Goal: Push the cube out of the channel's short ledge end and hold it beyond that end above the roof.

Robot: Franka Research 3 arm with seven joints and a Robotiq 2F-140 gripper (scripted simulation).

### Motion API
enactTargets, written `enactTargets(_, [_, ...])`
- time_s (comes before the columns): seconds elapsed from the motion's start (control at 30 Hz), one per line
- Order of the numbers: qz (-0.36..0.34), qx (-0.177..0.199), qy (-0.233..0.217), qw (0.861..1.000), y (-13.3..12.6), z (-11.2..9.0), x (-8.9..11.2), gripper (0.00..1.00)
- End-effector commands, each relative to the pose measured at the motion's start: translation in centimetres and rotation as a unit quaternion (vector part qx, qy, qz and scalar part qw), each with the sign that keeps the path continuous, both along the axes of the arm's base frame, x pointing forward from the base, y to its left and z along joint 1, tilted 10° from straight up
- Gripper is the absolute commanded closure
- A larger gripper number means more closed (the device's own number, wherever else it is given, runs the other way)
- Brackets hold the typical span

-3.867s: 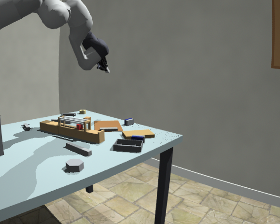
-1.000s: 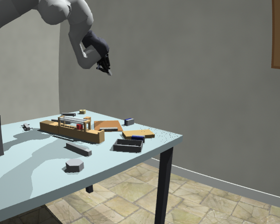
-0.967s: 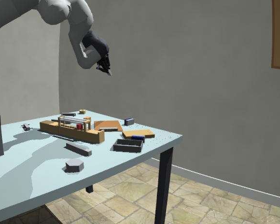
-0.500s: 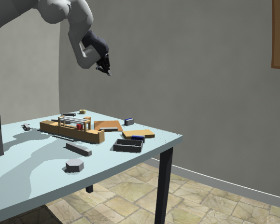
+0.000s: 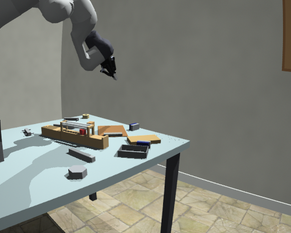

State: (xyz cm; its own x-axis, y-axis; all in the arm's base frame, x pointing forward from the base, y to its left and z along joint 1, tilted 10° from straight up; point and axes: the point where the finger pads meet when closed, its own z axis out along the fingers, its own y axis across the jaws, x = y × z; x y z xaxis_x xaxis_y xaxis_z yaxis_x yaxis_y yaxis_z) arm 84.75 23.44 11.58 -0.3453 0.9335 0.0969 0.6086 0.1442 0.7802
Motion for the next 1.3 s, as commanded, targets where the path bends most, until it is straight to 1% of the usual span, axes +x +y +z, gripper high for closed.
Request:
enactTargets(0.0, [-0.009, 0.007, 0.002, 1.0, 0.0, 0.0, 0.0, 1.0])
enactTargets(0.67, [-0.009, 0.007, 0.002, 1.0, 0.0, 0.0, 0.0, 1.0])
enactTargets(0.7, [-0.071, 0.041, 0.036, 0.996, -2.5, -0.6, -0.6, 1.0])
enactTargets(0.8, [-0.071, 0.041, 0.036, 0.996, -2.5, -0.6, -0.6, 1.0])
enactTargets(0.83, [-0.136, 0.076, 0.069, 0.985, -5.2, -1.3, -1.3, 1.0])
enactTargets(0.9, [-0.136, 0.076, 0.069, 0.985, -5.2, -1.3, -1.3, 1.0])
enactTargets(0.93, [-0.182, 0.098, 0.09, 0.974, -8.1, -2.0, -2.3, 1.0])
enactTargets(0.97, [-0.197, 0.104, 0.097, 0.97, -10.7, -2.6, -3.3, 1.0])
enactTargets(1.03, [-0.228, 0.116, 0.112, 0.96, -12.8, -3.3, -4.9, 1.0])
enactTargets(1.1, [-0.262, 0.126, 0.126, 0.949, -15.7, -4.1, -6.8, 1.0])
enactTargets(1.27, [-0.348, 0.143, 0.161, 0.912, -22.9, -6.3, -12.7, 1.0])
